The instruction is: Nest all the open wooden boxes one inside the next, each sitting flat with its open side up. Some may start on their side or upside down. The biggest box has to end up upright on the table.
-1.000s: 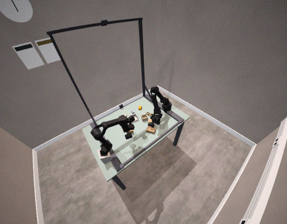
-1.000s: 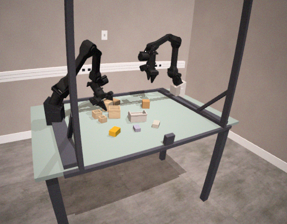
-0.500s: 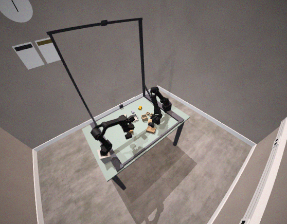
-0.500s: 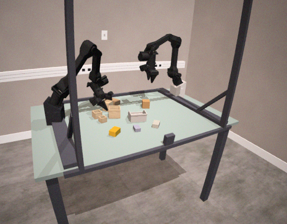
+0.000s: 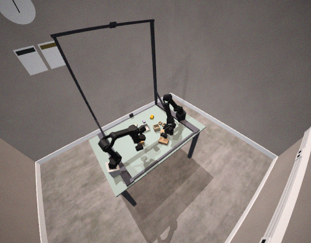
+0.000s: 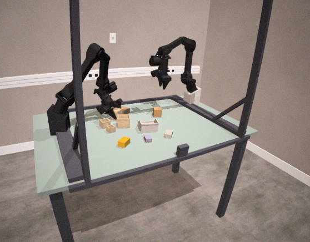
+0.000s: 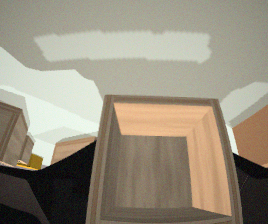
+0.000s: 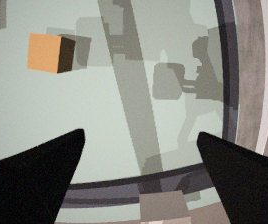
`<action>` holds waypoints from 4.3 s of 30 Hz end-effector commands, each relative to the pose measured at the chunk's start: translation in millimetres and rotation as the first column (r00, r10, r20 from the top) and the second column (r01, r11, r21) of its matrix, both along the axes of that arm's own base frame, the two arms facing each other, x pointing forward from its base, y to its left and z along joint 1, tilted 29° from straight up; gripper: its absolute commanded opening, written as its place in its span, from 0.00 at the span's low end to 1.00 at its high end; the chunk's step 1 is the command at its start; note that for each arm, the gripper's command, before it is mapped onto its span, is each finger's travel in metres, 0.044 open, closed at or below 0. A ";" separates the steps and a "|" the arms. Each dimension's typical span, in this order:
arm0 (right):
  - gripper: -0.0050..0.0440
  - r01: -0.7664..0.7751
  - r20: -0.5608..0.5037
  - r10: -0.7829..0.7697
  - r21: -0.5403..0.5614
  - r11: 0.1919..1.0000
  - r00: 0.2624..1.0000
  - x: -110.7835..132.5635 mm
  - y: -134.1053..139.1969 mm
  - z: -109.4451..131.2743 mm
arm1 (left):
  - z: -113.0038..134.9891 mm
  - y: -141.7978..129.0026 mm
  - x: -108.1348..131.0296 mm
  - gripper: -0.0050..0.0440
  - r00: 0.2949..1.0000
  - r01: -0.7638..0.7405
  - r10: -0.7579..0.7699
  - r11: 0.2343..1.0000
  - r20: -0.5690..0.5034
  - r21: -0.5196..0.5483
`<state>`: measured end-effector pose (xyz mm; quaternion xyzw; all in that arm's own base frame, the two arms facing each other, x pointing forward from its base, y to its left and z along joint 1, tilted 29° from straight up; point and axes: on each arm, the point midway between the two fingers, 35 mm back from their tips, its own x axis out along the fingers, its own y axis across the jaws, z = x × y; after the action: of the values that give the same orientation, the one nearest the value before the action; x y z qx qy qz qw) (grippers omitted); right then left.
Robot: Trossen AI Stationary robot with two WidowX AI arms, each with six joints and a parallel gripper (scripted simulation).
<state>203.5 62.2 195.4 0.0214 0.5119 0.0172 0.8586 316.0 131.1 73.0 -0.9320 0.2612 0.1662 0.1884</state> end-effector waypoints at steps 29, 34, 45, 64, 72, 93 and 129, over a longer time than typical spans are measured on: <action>0.92 0.007 0.017 -0.008 0.008 1.000 1.000 0.3 -0.7 5.1 | -15.3 40.8 -62.7 0.00 1.000 0.001 -0.001 1.000 -0.004 0.008; 0.92 0.007 0.017 -0.008 0.008 1.000 1.000 0.3 -0.7 5.1 | -19.8 41.4 -69.0 0.00 1.000 0.000 0.000 1.000 -0.006 -0.001; 0.92 0.007 0.017 -0.008 0.008 1.000 1.000 0.3 -0.7 5.1 | -35.6 38.2 -60.0 0.00 1.000 0.001 -0.001 1.000 -0.013 0.005; 0.92 0.007 0.017 -0.008 0.008 1.000 1.000 0.3 -0.7 5.1 | -12.2 32.2 -55.3 0.00 0.950 -0.068 0.135 0.970 -0.283 0.235; 0.92 0.007 0.017 -0.008 0.008 1.000 1.000 0.3 -0.7 5.1 | -5.0 30.3 -49.9 0.00 0.908 -0.079 0.202 0.943 -0.367 0.324; 0.92 0.007 0.017 -0.008 0.008 1.000 1.000 0.3 -0.7 5.1 | -3.6 18.4 -38.3 0.00 0.727 -0.041 0.383 0.853 -0.570 0.521; 0.92 0.007 0.017 -0.008 0.008 1.000 1.000 0.3 -0.7 5.1 | -7.0 1.1 -14.7 0.00 0.305 0.168 0.701 0.626 -0.644 0.761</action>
<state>203.5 62.2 195.4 0.0214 0.5119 0.0172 0.8586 297.8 133.4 64.0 -0.5578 0.0593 0.7644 0.3178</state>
